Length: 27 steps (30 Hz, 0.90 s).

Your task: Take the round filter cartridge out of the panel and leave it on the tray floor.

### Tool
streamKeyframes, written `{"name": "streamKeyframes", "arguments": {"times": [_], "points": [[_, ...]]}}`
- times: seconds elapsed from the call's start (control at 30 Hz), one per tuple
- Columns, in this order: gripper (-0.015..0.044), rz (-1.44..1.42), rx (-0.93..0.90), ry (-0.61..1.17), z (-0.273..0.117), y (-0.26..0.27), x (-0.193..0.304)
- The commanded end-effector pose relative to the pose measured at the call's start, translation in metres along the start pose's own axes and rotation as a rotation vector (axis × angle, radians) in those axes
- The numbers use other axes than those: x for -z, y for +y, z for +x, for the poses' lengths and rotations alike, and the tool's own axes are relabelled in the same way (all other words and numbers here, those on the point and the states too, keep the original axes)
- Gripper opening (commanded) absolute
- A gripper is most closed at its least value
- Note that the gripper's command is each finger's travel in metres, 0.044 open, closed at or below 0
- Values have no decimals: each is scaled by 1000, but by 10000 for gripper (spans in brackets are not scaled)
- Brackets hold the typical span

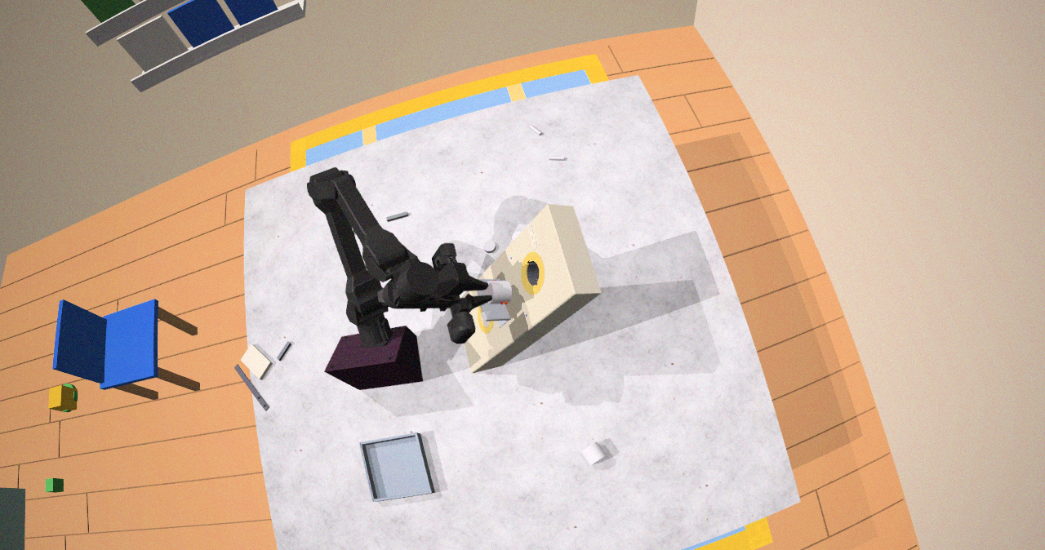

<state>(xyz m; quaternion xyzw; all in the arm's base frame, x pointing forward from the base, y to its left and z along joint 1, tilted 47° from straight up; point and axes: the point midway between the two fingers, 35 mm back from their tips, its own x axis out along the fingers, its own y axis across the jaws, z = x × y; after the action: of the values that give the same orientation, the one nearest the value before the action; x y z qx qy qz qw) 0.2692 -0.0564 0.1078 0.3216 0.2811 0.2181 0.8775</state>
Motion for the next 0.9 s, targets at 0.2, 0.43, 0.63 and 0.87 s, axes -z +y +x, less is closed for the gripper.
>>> {"name": "streamKeyframes", "arguments": {"times": [0.2, 0.43, 0.63, 0.87], "points": [[108, -5, 1, -2, 0, 0, -2], [108, -14, 4, -8, 0, 2, 4], [108, -14, 4, -8, -7, -1, -46], [134, -15, 4, -8, -11, -2, -74]]}}
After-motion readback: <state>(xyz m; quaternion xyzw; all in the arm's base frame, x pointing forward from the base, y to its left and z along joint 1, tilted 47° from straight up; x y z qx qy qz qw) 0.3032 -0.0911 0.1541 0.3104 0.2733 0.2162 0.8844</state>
